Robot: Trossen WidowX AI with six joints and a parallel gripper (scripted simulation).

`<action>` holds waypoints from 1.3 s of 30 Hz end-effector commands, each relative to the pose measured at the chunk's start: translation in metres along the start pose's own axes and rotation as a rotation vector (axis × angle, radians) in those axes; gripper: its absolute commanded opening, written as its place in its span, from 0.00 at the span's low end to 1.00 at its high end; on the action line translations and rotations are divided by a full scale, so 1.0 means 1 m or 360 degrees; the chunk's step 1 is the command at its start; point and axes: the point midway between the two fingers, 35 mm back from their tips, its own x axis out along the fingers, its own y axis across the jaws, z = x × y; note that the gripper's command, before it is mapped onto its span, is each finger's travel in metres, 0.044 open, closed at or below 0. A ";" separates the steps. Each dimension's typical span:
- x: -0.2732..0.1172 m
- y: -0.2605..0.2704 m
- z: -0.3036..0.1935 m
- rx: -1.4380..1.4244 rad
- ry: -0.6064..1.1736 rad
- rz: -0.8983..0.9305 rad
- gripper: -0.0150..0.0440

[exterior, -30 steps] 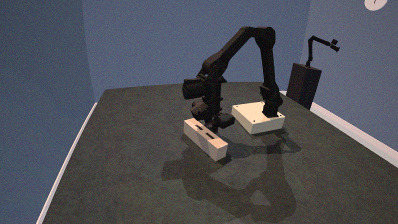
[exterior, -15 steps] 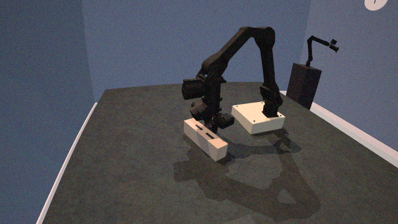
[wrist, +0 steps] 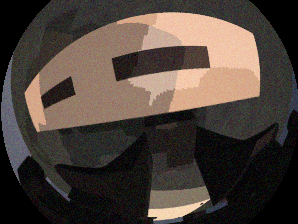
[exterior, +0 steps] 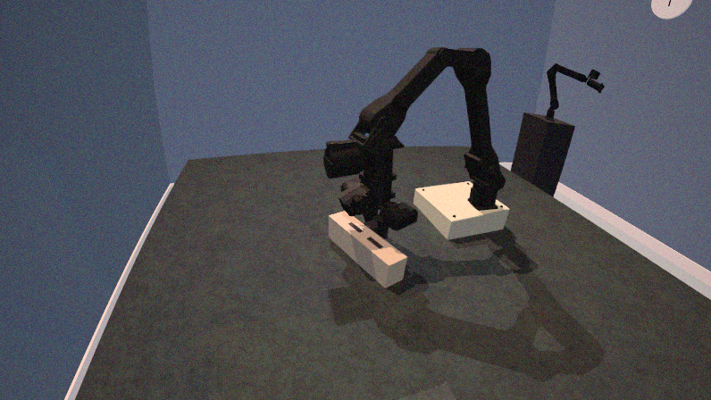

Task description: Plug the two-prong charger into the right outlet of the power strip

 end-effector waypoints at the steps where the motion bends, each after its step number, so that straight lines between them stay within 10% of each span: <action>1: -0.002 0.000 0.003 0.0009 -0.0009 0.0003 0.25; 39: -0.002 0.000 0.006 0.0009 -0.0009 0.0003 0.25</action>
